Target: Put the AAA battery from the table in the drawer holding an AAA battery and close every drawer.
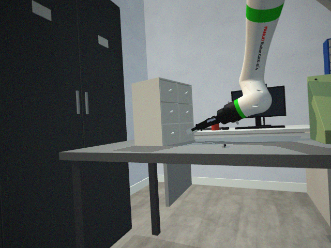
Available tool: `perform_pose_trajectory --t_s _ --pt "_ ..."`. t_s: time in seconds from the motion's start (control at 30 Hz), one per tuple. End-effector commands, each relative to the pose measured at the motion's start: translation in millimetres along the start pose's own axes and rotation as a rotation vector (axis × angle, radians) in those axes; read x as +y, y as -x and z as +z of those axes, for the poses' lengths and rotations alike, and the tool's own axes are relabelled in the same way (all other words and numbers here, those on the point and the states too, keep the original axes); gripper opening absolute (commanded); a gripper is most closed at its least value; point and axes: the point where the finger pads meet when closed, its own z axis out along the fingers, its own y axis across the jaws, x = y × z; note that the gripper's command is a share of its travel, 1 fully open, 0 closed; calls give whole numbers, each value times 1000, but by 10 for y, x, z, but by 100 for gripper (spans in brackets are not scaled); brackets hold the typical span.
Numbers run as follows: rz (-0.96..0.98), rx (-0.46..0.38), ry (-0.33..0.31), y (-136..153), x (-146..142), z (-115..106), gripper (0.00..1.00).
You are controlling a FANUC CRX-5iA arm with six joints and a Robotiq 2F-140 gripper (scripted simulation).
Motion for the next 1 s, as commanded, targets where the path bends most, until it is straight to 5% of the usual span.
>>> perform_pose_trajectory --t_s 0.0,0.97 --pt "0 0 0 -2 1 1 8" --pt "0 0 0 22 1 -65 8"
